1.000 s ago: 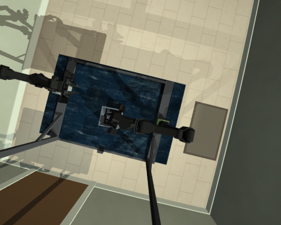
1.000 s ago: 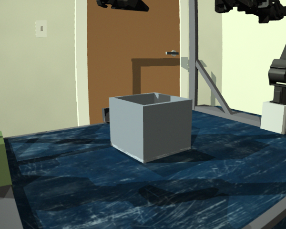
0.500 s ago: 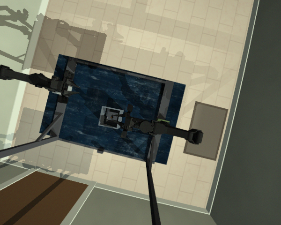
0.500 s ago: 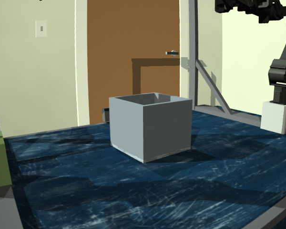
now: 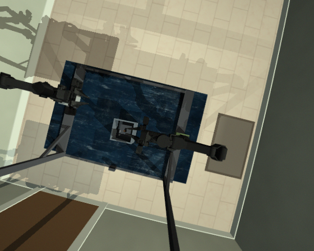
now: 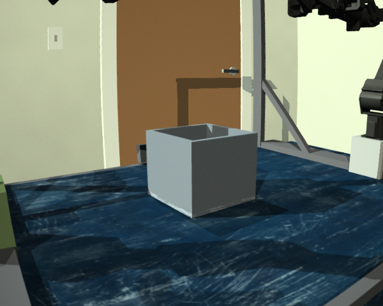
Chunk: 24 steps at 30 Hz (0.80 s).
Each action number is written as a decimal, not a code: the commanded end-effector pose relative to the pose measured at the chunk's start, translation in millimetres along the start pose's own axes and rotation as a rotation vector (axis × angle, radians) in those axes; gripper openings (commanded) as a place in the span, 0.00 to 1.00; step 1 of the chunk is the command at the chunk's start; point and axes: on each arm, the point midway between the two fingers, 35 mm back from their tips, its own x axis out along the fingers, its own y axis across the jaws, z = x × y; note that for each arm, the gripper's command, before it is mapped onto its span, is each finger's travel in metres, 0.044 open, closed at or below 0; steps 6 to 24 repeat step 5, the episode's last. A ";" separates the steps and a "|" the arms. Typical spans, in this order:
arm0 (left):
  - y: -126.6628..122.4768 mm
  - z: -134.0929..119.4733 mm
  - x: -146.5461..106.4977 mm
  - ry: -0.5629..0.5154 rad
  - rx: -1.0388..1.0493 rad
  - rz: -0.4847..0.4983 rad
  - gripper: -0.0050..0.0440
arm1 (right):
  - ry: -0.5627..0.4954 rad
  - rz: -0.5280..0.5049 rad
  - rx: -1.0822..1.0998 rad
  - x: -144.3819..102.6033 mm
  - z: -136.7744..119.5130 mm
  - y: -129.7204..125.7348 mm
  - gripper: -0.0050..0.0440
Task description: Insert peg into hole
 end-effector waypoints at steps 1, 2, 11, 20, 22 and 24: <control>-0.1 3.1 -1.8 -0.011 -0.004 -0.003 0.36 | 0.001 -0.004 -0.001 -0.1 -0.7 -0.2 0.33; -0.1 3.1 -1.8 -0.011 -0.004 -0.003 0.36 | 0.001 -0.004 -0.001 -0.1 -0.7 -0.2 0.33; -0.1 3.1 -1.8 -0.011 -0.004 -0.003 0.36 | 0.001 -0.004 -0.001 -0.1 -0.7 -0.2 0.33; -0.1 3.1 -1.8 -0.011 -0.004 -0.003 0.36 | 0.001 -0.004 -0.001 -0.1 -0.7 -0.2 0.33; -0.1 3.1 -1.8 -0.011 -0.004 -0.003 0.36 | 0.001 -0.004 -0.001 -0.1 -0.7 -0.2 0.33; -0.1 3.1 -1.8 -0.011 -0.004 -0.003 0.36 | 0.001 -0.004 -0.001 -0.1 -0.7 -0.2 0.33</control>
